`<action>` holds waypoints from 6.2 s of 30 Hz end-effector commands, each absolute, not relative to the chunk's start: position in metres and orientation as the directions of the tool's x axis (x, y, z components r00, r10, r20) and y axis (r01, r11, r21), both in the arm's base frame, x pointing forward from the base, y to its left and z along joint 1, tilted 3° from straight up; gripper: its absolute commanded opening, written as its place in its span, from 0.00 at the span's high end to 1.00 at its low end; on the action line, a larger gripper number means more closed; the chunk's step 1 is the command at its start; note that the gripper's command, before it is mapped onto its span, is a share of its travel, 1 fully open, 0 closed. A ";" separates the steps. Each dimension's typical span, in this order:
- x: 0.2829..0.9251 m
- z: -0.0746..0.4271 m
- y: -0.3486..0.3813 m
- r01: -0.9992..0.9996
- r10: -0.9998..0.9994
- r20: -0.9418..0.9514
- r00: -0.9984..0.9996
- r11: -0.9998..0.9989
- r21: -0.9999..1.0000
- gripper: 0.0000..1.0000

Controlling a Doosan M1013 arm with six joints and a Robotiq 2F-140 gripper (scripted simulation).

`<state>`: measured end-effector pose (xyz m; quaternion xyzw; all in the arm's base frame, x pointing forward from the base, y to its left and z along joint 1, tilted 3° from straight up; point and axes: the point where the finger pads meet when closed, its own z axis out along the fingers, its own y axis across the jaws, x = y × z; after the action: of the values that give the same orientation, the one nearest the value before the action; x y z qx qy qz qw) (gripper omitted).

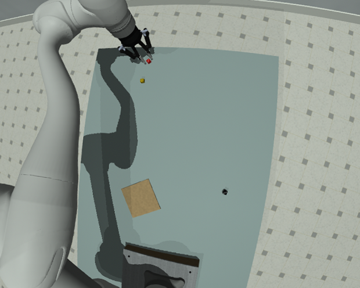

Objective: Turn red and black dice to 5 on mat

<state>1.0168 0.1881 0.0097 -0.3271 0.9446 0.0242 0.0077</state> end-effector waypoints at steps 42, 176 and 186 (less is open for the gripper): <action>1.017 0.008 0.188 -0.618 -0.618 -0.031 -0.786 0.785 0.041 0.73; 1.019 0.085 0.186 -0.636 -0.635 -0.032 -0.772 0.771 0.040 0.84; 1.020 0.082 0.187 -0.646 -0.642 -0.085 -0.762 0.762 0.039 0.84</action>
<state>1.0200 0.1873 0.0817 -0.3441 0.9384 0.0270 0.0163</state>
